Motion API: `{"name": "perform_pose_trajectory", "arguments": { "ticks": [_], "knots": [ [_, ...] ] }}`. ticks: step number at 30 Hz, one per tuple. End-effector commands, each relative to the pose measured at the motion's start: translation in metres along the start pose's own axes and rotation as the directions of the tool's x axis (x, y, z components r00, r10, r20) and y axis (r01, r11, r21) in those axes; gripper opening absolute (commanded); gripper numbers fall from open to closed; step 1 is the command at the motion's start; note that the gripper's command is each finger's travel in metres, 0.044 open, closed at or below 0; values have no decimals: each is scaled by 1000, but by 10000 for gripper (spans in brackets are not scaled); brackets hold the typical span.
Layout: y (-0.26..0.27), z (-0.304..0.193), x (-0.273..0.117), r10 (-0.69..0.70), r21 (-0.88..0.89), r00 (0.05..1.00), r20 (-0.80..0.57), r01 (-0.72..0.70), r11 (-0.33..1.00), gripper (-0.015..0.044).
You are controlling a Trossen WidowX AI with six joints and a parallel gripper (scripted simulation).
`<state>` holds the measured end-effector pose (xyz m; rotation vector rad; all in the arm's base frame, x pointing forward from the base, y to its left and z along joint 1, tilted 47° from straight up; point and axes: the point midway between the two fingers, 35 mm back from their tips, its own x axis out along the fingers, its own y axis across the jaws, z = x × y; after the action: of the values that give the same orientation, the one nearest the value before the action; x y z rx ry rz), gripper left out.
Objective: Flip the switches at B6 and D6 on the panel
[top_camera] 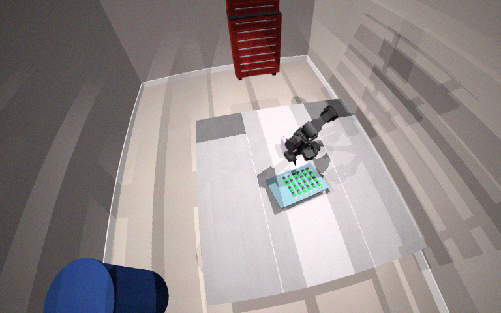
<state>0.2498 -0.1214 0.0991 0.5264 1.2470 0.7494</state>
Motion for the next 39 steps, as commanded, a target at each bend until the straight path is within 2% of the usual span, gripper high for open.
{"name": "perform_pose_trajectory", "arguments": {
  "ticks": [1,8,15,17,21,39],
  "knots": [
    [-2,1,2,0,0,1000,-1,0,1000,374],
    [-76,33,92,-5,-18,1000,-20,4,1000,190],
    [-78,33,95,-5,-19,1000,-21,4,1000,6],
    [-78,34,98,-5,-19,1000,-23,4,1000,0],
    [-78,34,130,-4,-20,999,-46,3,1000,0],
    [-78,33,153,-3,-20,999,-45,2,1000,0]
  ]
}}
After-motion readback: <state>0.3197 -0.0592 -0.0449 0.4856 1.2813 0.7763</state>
